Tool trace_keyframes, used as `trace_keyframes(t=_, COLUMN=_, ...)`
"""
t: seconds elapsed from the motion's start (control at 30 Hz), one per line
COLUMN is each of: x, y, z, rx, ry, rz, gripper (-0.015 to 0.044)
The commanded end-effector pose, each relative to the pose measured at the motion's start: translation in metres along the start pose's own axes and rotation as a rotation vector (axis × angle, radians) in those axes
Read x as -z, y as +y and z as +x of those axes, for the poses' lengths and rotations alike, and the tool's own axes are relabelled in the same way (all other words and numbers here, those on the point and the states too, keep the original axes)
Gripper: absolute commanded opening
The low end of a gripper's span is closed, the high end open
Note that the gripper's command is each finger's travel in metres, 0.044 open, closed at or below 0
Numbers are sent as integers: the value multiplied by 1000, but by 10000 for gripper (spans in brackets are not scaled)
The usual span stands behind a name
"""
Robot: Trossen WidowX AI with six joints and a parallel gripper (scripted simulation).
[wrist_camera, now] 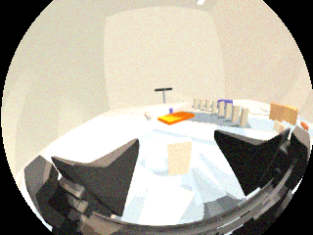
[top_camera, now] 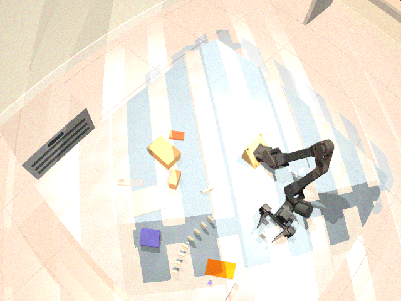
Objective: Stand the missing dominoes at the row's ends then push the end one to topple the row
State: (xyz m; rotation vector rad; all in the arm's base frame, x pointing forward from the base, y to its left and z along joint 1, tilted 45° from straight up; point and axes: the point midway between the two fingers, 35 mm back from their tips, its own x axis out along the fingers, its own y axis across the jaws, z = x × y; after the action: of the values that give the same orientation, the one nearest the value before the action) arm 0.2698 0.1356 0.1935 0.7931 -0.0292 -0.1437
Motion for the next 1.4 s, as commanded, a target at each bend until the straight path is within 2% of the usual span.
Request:
trace_keyframes(t=0.0, x=-6, y=0, z=1, rx=2, ry=-2, rz=3, gripper=440)
trace_keyframes(t=0.2, x=-49, y=1, z=0, rx=-1, ry=-1, rz=0, gripper=440)
trace_keyframes(t=0.33, x=-50, y=2, z=3, rx=1, ry=11, rz=-22, gripper=440)
trace_keyframes(t=0.43, x=-47, y=7, z=20, rx=17, ry=80, rz=-130, gripper=440)
trace_keyframes(t=0.63, x=-44, y=0, z=67, rx=91, ry=384, rz=-400, gripper=440)
trace_keyframes(t=0.83, x=-46, y=-22, z=77, rx=152, ry=786, rz=-488, gripper=440)
trace_keyframes(t=1.0, x=-54, y=-31, z=61, rx=144, ry=1145, rz=-413, gripper=440)
trace_keyframes(t=1.13, x=-68, y=-22, z=42, rx=82, ry=1399, rz=-239, gripper=440)
trace_keyframes(t=1.2, x=-79, y=-10, z=40, rx=16, ry=1470, rz=-136, gripper=440)
trace_keyframes(t=1.37, x=-89, y=0, z=29, rx=-10, ry=1552, rz=-13, gripper=440)
